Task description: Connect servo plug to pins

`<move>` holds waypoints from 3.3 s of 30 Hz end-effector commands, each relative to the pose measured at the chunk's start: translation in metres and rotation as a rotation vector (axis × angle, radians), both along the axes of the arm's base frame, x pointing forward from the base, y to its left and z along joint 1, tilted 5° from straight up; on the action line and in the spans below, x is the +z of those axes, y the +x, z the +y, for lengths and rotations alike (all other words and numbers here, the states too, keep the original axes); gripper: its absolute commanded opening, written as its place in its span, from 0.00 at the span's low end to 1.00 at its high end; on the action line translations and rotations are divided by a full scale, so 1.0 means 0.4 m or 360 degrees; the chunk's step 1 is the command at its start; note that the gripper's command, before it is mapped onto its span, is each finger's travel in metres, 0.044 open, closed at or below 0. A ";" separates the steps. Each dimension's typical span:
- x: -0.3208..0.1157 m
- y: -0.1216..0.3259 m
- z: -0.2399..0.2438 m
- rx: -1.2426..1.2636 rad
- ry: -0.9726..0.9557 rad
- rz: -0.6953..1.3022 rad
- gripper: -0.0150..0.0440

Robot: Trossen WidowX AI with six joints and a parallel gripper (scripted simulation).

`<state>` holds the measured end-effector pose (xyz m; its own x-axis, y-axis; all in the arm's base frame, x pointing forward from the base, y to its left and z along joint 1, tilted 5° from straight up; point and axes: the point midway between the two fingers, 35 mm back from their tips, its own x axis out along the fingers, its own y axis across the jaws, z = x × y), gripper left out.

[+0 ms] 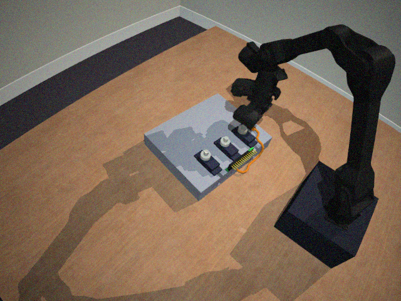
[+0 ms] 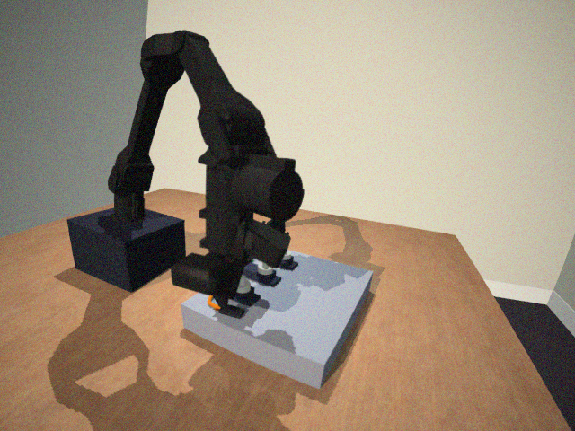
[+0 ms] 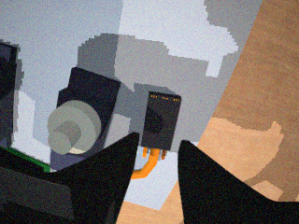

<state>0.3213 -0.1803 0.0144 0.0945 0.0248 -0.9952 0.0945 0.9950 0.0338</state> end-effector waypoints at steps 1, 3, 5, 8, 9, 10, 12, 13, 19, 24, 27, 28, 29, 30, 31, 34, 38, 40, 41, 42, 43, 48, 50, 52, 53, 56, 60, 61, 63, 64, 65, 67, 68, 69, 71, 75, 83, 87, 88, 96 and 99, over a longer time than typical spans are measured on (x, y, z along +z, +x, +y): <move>-0.013 0.001 0.002 0.0008 0.0005 0.0000 0.45; -0.020 0.001 0.002 0.0008 0.0005 0.0000 0.45; -0.028 0.002 0.002 0.0008 0.0005 0.0000 0.45; -0.037 0.003 0.003 0.0008 0.0005 0.0000 0.45; -0.037 0.003 0.003 0.0008 0.0005 0.0000 0.45; -0.037 0.003 0.003 0.0008 0.0005 0.0000 0.40; -0.037 0.003 0.003 0.0008 0.0005 0.0000 0.32; -0.037 0.003 0.003 0.0008 0.0005 0.0000 0.30; -0.027 0.003 0.002 0.0008 0.0005 0.0000 0.25; 0.051 -0.002 -0.002 0.0008 0.0004 0.0000 0.25; 0.105 -0.010 -0.002 0.0008 0.0004 0.0000 0.25; 0.109 -0.011 -0.002 0.0008 0.0004 0.0000 0.25; 0.109 -0.011 -0.002 0.0008 0.0004 0.0000 0.25; 0.109 -0.011 -0.002 0.0008 0.0004 0.0000 0.25; 0.109 -0.012 0.000 0.0007 0.0004 0.0000 0.25; 0.113 -0.020 0.013 -0.0005 0.0006 0.0001 0.25; 0.120 -0.044 0.048 -0.0034 0.0011 0.0003 0.25; 0.123 -0.058 0.066 -0.0050 0.0013 0.0004 0.25; 0.124 -0.065 0.075 -0.0058 0.0014 0.0005 0.25; 0.125 -0.072 0.084 -0.0066 0.0016 0.0005 0.25; 0.126 -0.079 0.093 -0.0073 0.0017 0.0006 0.25; 0.128 -0.116 0.136 -0.0113 0.0023 0.0009 0.25; 0.128 -0.132 0.153 -0.0129 0.0025 0.0011 0.25; 0.127 -0.147 0.169 -0.0145 0.0028 0.0012 0.25; 0.127 -0.155 0.177 -0.0153 0.0029 0.0013 0.25; 0.124 -0.180 0.201 -0.0176 0.0032 0.0015 0.25; 0.118 -0.214 0.231 -0.0208 0.0037 0.0017 0.25; 0.116 -0.222 0.238 -0.0216 0.0038 0.0018 0.25; 0.112 -0.240 0.252 -0.0232 0.0040 0.0020 0.25; 0.109 -0.248 0.259 -0.0240 0.0041 0.0020 0.25; 0.107 -0.257 0.266 -0.0248 0.0043 0.0021 0.25; 0.101 -0.275 0.279 -0.0264 0.0045 0.0022 0.25; 0.098 -0.284 0.286 -0.0271 0.0046 0.0023 0.25; 0.095 -0.293 0.292 -0.0279 0.0047 0.0024 0.25; 0.089 -0.309 0.303 -0.0294 0.0049 0.0025 0.25; 0.079 -0.313 0.307 -0.0299 0.0050 0.0026 0.25; -0.011 -0.307 0.311 -0.0299 0.0050 0.0026 0.25; -0.013 -0.305 0.311 -0.0299 0.0050 0.0026 0.25; -0.012 -0.302 0.310 -0.0299 0.0050 0.0026 0.25; 0.001 -0.238 0.283 -0.0299 0.0049 0.0022 0.25; 0.004 -0.225 0.277 -0.0299 0.0049 0.0021 0.25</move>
<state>0.2246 -0.0661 0.0144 0.0883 0.0406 -0.9953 0.2804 0.9577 0.0639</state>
